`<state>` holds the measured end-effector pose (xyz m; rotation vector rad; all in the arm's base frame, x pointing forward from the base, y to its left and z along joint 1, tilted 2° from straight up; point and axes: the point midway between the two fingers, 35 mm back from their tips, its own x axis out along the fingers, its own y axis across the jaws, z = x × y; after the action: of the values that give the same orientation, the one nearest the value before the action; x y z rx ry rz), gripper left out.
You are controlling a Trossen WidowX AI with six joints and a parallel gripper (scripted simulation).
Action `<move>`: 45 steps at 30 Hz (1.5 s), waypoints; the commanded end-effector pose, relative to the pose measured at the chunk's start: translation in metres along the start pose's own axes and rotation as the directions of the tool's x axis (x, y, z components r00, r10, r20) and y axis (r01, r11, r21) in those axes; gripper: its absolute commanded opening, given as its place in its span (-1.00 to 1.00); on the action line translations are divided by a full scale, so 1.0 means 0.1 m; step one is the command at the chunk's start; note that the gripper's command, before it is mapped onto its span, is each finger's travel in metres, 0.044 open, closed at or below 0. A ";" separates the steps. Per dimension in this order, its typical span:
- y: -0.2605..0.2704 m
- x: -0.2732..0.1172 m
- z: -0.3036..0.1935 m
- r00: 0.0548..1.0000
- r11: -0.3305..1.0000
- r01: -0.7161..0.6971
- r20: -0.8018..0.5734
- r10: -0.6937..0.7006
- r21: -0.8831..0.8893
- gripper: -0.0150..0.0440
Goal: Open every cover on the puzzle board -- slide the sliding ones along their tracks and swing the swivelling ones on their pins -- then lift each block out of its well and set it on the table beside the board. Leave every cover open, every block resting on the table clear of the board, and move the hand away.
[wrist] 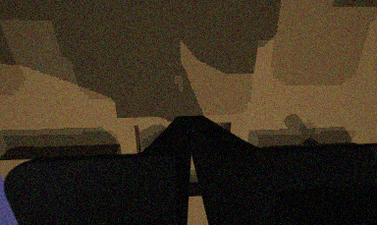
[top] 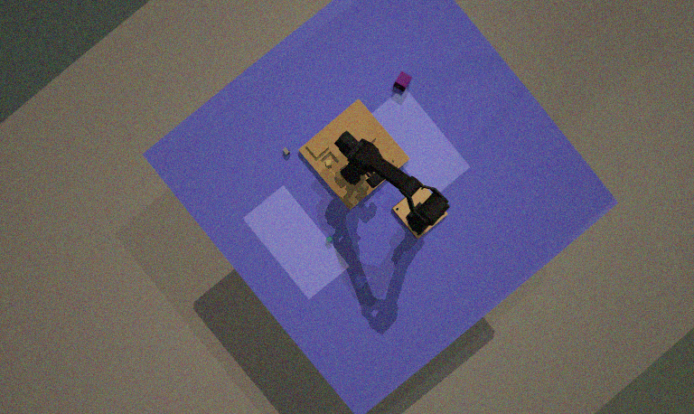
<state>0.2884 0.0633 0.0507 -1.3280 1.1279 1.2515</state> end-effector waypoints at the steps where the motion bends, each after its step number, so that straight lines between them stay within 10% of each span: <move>1: 0.01 0.00 0.05 1.000 1.000 -0.001 0.000 0.001 0.002 -0.49; 45: 0.01 -0.50 0.14 1.000 1.000 -0.001 0.001 0.001 0.002 -0.49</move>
<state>0.2832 0.0766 0.0950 -1.3325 1.1334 1.2530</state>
